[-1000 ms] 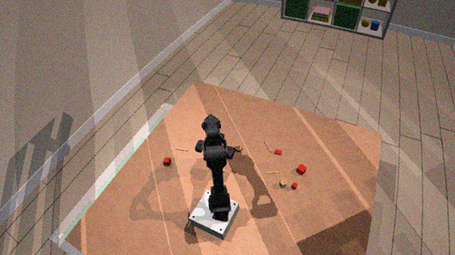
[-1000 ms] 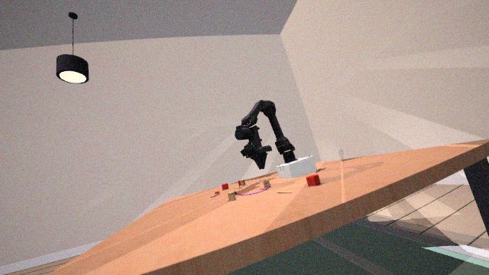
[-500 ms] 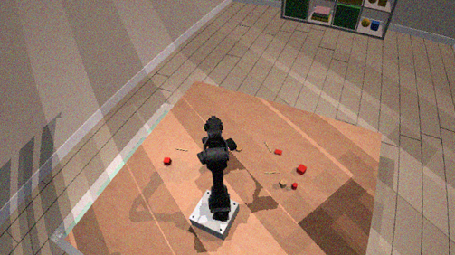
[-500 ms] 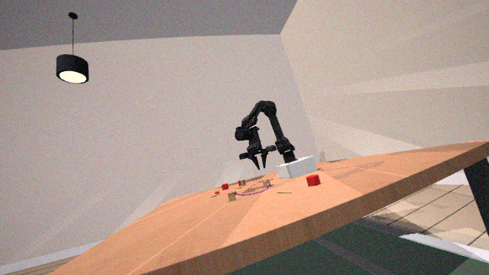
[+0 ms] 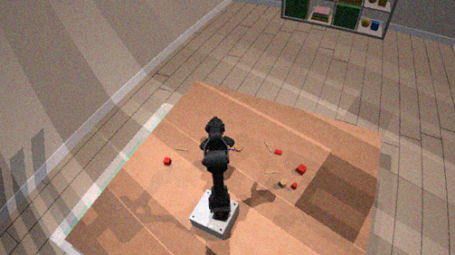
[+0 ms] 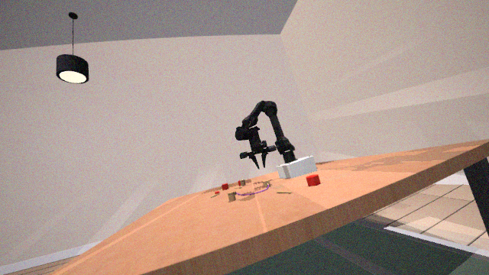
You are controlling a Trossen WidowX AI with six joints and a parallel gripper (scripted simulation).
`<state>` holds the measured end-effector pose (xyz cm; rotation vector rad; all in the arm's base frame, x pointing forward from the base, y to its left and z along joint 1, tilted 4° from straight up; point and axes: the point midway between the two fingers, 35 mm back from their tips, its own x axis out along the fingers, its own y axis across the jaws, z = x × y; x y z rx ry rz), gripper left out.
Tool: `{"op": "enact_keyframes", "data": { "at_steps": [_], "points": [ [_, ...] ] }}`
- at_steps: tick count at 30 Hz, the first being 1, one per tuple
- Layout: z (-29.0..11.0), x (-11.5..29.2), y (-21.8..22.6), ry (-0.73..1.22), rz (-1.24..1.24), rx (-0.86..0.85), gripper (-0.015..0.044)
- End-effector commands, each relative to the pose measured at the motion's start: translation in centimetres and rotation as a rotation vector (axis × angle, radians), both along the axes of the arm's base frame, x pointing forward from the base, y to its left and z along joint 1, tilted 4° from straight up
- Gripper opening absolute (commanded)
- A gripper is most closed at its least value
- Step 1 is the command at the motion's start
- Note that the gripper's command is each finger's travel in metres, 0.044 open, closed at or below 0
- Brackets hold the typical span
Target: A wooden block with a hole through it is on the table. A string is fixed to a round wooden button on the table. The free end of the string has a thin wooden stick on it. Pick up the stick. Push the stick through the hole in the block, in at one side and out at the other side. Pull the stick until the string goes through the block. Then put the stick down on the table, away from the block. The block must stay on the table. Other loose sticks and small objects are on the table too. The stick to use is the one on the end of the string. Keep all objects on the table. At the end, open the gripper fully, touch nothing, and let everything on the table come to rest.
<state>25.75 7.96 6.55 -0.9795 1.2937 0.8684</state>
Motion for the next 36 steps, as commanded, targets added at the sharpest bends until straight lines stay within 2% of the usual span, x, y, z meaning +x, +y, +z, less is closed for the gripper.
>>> {"op": "enact_keyframes", "data": {
  "at_steps": [1,36],
  "points": [
    [-0.1,0.0,0.0,-0.002,0.012,0.005,0.0123],
    [-5.9,0.7,0.0,-0.002,0.012,0.004,0.0123]
  ]
}}
